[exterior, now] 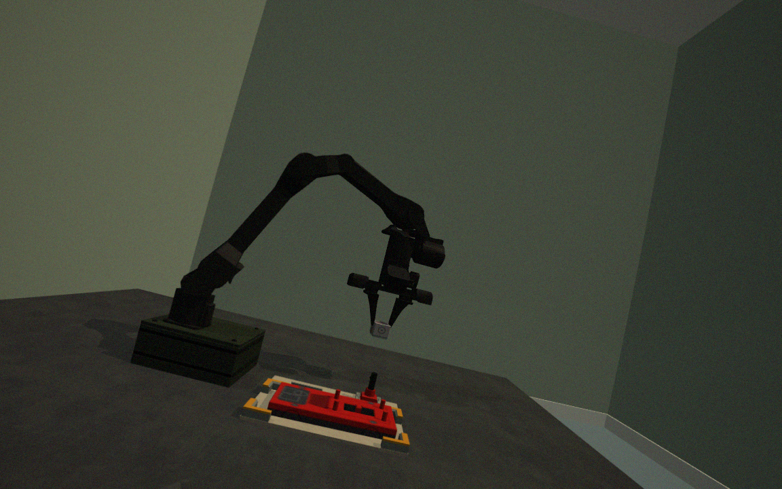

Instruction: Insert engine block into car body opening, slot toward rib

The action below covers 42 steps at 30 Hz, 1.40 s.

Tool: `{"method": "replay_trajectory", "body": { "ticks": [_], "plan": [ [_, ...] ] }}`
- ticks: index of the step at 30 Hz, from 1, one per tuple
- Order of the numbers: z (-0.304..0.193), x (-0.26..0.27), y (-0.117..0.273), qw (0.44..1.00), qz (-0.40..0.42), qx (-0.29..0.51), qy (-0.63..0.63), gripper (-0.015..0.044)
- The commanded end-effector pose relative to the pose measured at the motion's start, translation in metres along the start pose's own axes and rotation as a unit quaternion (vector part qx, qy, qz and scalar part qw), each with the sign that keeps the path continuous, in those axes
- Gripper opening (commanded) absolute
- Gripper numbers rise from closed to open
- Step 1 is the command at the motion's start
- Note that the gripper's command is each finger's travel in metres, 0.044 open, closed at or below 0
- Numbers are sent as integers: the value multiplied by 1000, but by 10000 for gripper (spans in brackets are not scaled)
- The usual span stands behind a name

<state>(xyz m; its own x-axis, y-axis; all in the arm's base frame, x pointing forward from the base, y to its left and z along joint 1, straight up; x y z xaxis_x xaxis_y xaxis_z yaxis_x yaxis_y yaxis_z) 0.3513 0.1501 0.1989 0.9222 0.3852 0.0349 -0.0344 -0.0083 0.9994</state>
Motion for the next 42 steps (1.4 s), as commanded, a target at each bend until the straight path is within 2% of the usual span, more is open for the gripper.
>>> {"method": "replay_trajectory", "body": {
  "ticks": [1,21,42],
  "plan": [
    [13,-2,-1,999,3,2,33,0],
    [74,-13,-21,974,3,-4,225,0],
    [135,-38,-42,905,-1,-6,425,0]
  ]
}}
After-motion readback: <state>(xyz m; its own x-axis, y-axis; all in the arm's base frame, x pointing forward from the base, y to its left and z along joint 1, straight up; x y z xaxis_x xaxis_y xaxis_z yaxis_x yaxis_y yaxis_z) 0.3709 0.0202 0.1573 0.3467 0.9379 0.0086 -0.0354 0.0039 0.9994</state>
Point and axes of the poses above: the point midway between the two fingers, 35 mm back from their tips, its own y axis back along the fingers, its own x axis across the jaws, z = x × y, the point moved 9 cm from there along y, back along the fingers, and after that the axes turned 14 degrees about y, right-handed, at the moved point
